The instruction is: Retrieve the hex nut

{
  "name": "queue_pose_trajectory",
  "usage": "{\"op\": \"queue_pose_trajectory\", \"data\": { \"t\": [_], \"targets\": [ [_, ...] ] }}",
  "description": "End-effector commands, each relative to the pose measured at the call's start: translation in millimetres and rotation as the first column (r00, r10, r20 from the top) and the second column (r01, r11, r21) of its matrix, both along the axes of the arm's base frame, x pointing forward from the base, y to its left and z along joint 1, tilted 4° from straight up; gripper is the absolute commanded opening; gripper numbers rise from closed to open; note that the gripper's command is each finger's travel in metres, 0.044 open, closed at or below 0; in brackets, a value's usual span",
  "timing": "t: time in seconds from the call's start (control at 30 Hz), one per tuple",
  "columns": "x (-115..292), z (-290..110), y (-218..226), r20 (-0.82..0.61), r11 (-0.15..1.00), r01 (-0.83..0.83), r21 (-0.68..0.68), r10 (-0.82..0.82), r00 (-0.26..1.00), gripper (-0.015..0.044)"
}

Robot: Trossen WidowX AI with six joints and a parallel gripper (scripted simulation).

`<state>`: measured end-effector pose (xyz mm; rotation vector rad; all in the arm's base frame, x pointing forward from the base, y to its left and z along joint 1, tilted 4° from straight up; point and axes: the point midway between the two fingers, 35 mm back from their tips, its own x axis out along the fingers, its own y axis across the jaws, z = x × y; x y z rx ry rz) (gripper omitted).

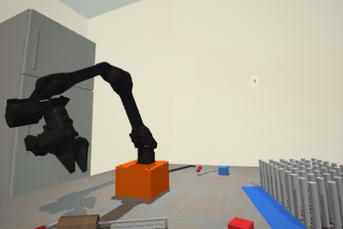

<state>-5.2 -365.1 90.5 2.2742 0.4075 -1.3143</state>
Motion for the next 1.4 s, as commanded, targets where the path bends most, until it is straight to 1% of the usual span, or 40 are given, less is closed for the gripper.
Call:
{"op": "queue_pose_trajectory", "data": {
  "t": [0.0,0.13,0.17,0.27,0.33,0.73,0.77,0.87,1.1,1.3,1.37],
  "targets": [
    [-2.0,2.3,2.9,0.015,0.999,0.027,0.039,-0.028,0.999,0.044],
    [-1.5,-0.1,2.3,0.015,0.999,0.027,0.039,-0.028,0.999,0.044],
    [-0.1,-7.4,0.6,0.016,0.999,0.027,0.039,-0.028,0.999,0.044],
    [8.4,-47.2,-5.7,0.016,0.999,0.027,0.038,-0.028,0.999,0.044],
    [10.6,-56.8,-6.5,0.017,0.999,0.027,0.038,-0.028,0.999,0.044],
    [10.6,-56.8,-6.5,0.017,0.999,0.027,0.038,-0.028,0.999,0.044],
    [8.9,-55.1,-6.2,0.023,0.999,0.022,0.031,-0.022,0.999,0.044],
    [3.8,-55.6,-3.3,0.142,0.999,0.0,-0.037,0.005,0.99,0.044],
    [3.3,-55.5,-3.0,0.153,0.999,-0.001,-0.044,0.007,0.988,0.044],
    [3.3,-55.5,-3.0,0.153,0.999,-0.001,-0.044,0.007,0.988,0.0282],
    [3.3,-55.5,-3.0,0.153,0.999,-0.001,-0.044,0.007,0.988,0.028]
  ]
}}
